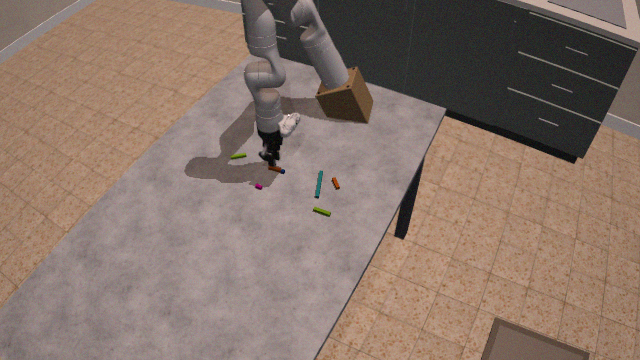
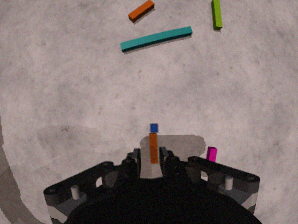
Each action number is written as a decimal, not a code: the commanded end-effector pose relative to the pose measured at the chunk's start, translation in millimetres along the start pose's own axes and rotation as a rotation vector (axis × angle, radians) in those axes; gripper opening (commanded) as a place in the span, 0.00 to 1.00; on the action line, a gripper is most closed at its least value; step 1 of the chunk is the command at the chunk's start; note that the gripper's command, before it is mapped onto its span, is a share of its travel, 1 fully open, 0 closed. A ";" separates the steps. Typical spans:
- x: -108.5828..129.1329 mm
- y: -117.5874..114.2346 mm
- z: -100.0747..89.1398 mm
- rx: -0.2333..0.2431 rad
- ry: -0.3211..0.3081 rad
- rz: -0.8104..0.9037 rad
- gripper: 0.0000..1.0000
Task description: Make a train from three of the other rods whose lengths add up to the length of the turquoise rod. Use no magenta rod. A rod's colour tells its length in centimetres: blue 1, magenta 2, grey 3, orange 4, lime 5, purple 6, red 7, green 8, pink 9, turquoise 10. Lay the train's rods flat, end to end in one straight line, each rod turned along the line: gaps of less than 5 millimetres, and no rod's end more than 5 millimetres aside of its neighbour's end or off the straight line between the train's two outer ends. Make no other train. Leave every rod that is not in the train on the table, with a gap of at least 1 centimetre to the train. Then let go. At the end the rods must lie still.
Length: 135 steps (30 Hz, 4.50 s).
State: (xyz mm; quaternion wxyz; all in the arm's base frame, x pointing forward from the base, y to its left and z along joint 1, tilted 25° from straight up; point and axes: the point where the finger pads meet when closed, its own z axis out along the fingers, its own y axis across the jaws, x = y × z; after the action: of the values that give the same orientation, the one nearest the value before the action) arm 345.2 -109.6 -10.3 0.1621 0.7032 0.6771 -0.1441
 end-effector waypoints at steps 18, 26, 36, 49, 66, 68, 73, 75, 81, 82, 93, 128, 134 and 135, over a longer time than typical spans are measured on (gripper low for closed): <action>2.5 6.9 -66.0 -0.024 0.009 -0.012 0.24; 2.4 6.1 -64.6 -0.021 0.007 -0.013 1.00; 2.4 6.1 -64.6 -0.021 0.007 -0.013 1.00; -20.8 5.5 -60.5 -0.020 0.009 -0.102 1.00; -123.0 -6.6 -43.8 -0.022 -0.004 -0.557 1.00; -128.1 -8.5 -43.0 -0.021 -0.005 -0.579 1.00; -130.4 -8.9 -42.7 -0.023 -0.006 -0.589 0.24; -130.4 -8.9 -42.7 -0.023 -0.006 -0.575 0.24; -130.3 -9.0 -42.5 -0.023 -0.006 -0.574 0.24; -130.3 -9.0 -42.5 -0.022 -0.006 -0.574 0.24; -130.3 -9.1 -42.4 -0.022 -0.006 -0.574 0.24; -129.8 -6.5 -31.9 -0.025 0.000 -0.583 0.24; -131.5 -6.5 -25.1 -0.024 -0.002 -0.573 0.24; -131.6 -6.4 -23.6 -0.024 -0.002 -0.573 0.24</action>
State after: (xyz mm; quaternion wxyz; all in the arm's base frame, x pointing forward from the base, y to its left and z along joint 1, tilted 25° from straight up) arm 332.0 -213.8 69.5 0.1225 0.4801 0.8509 -0.1746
